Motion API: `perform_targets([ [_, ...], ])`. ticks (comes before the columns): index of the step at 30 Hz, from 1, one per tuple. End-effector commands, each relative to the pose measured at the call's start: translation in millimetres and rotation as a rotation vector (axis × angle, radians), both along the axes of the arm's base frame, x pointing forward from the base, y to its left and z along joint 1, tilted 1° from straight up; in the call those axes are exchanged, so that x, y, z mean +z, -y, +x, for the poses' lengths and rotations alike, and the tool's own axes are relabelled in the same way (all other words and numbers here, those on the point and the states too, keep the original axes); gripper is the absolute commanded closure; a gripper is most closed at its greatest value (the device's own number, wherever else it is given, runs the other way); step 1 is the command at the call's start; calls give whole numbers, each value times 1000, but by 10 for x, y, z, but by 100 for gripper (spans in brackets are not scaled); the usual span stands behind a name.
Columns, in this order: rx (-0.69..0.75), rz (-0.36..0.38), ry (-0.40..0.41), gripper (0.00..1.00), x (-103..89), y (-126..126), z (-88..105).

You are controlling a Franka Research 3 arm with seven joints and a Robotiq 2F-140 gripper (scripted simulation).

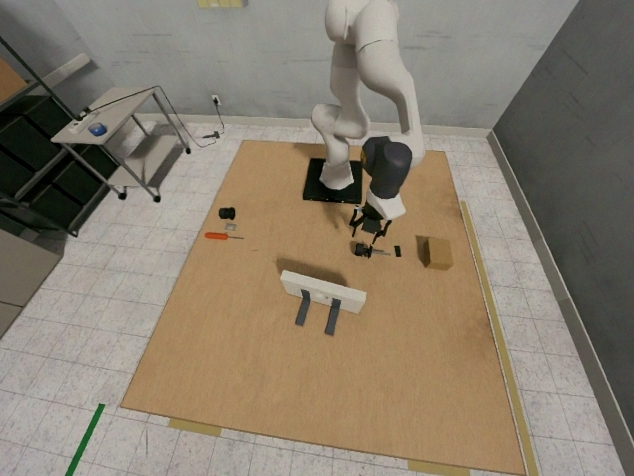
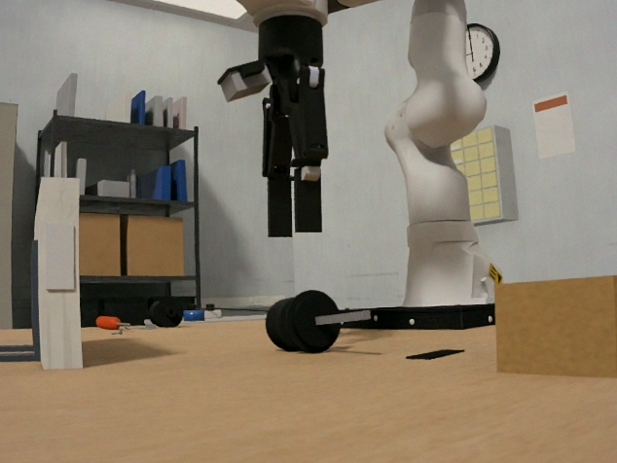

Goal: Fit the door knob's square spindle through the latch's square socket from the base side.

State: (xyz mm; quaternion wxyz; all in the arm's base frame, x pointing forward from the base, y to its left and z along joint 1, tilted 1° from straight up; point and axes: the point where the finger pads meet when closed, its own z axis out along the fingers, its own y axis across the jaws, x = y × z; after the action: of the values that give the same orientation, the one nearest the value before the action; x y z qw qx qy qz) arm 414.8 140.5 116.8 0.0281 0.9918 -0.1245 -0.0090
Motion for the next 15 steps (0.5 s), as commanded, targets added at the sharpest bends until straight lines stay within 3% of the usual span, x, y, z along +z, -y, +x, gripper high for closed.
perform_targets([
  [1, 277, 36, 0, 43, -13, 3, 26],
  [12, 583, 35, -13, 43, -93, 3, 26],
  [14, 583, 35, -13, 43, -93, 3, 26],
  [15, 654, 37, -14, 43, -98, 3, 26],
])
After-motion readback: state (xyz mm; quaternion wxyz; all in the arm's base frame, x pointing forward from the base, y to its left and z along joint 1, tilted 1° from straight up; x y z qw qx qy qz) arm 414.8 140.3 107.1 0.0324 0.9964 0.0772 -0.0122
